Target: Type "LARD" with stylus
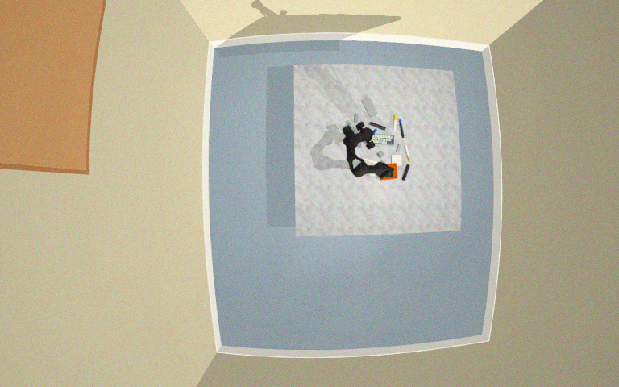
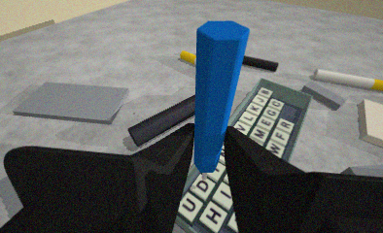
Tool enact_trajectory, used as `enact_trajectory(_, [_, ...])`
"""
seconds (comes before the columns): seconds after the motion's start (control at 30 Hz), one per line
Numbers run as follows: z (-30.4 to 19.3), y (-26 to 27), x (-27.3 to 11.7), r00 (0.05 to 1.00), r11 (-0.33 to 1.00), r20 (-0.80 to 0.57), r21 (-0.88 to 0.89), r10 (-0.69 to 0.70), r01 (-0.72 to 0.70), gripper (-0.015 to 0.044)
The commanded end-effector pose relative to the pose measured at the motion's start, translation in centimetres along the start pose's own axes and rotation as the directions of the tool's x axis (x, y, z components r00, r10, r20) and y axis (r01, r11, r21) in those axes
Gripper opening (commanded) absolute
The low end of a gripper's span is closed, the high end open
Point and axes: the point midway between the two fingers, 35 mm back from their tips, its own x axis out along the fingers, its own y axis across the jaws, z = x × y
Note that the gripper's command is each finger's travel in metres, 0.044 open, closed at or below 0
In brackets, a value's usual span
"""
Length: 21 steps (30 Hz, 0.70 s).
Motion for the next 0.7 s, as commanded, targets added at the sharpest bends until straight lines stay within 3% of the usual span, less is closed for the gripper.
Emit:
enact_trajectory(0.0, [0.0,0.1,0.0,1.000,1.000,0.005,0.005,0.003,-0.003,0.0081])
enact_trajectory(0.67, [-1.1,0.1,0.5,1.000,1.000,0.005,0.005,0.003,-0.003,0.0081])
